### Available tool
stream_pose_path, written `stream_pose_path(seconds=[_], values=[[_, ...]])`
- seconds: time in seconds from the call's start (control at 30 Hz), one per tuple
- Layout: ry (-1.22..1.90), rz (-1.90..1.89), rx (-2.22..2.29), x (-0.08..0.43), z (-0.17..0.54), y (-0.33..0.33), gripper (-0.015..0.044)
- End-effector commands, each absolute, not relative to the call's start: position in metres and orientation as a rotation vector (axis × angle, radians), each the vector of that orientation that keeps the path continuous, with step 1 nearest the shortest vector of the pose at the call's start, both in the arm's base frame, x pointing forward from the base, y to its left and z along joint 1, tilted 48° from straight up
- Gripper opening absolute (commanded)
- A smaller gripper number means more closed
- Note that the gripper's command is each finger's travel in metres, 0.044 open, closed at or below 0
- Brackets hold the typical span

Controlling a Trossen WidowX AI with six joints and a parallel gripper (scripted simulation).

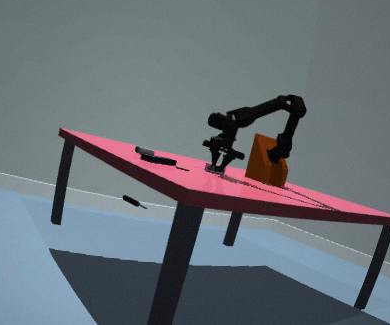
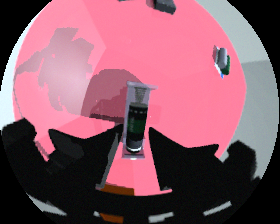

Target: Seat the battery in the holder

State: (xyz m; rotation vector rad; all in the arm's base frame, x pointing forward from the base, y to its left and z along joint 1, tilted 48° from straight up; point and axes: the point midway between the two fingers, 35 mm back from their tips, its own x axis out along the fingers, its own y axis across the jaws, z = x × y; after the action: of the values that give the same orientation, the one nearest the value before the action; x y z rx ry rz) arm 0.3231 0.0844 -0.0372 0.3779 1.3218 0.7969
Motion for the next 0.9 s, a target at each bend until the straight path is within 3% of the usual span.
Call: stream_pose_path(seconds=[0.0, 0.1, 0.43, 0.87], values=[[1.316, 0.798, 0.374, 0.325, -0.032, 0.079, 0.0185], [1.316, 0.798, 0.374, 0.325, -0.031, 0.078, 0.0185], [1.317, 0.795, 0.371, 0.327, 0.017, 0.022, 0.0440], [1.317, 0.795, 0.371, 0.328, 0.017, 0.020, 0.0440]])
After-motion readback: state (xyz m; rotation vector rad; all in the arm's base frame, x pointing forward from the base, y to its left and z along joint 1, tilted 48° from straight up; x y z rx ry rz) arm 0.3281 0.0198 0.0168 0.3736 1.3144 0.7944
